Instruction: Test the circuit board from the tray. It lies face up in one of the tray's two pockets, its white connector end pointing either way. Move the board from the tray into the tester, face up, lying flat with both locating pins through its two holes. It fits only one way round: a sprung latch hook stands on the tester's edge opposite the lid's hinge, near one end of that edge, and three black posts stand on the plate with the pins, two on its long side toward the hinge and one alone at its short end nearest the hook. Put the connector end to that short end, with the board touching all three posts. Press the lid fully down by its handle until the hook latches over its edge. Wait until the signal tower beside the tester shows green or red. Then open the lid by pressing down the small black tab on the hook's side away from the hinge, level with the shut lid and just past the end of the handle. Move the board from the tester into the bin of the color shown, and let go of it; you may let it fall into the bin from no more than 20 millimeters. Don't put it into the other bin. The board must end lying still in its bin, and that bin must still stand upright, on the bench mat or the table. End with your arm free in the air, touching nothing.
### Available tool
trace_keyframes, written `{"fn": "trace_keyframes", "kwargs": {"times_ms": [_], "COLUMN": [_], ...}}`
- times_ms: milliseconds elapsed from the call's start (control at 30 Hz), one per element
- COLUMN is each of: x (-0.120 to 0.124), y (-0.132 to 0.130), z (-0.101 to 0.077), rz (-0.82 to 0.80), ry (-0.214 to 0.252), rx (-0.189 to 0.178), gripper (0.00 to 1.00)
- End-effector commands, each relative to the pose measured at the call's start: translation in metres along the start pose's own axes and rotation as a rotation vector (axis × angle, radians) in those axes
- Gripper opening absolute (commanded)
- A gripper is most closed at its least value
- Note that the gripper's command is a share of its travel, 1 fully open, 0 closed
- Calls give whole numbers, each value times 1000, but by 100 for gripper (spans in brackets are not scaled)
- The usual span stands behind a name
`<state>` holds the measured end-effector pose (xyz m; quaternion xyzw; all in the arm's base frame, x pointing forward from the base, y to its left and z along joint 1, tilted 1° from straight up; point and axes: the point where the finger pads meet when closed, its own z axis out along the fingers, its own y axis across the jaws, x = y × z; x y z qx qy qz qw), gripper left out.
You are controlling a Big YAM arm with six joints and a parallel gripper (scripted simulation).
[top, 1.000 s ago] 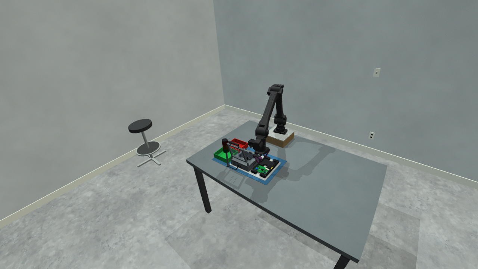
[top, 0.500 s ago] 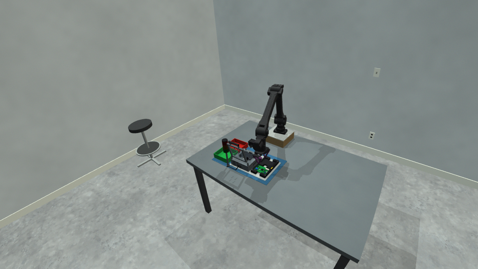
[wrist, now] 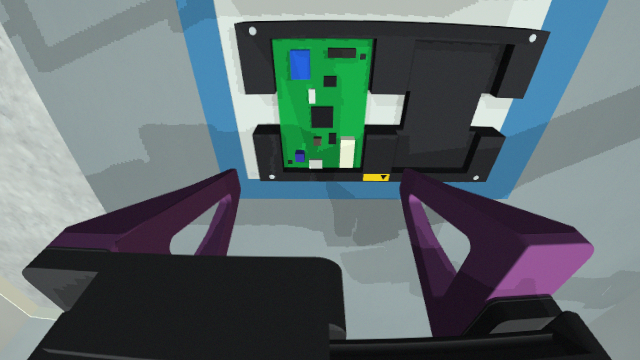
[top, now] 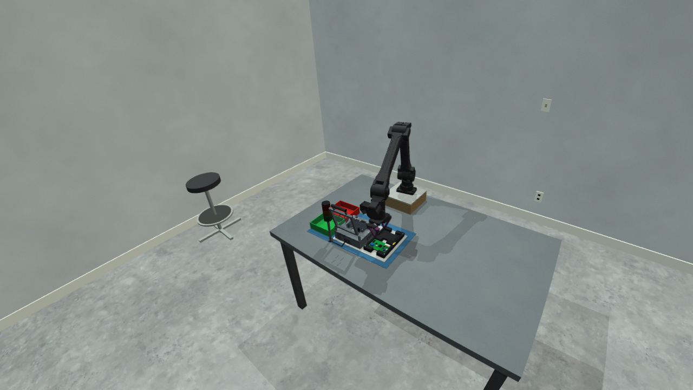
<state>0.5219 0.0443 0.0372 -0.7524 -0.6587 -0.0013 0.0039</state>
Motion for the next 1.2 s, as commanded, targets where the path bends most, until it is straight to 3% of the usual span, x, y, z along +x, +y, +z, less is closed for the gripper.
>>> {"fn": "trace_keyframes", "kwargs": {"times_ms": [0,667,1167], "x": [7,7,-1], "y": [15,15,3], "z": [-7,-7,3], "rz": [-15,-15,-12], "ry": [1,1,-4], "rx": [-19,-18,7], "gripper": [92,92,92]}}
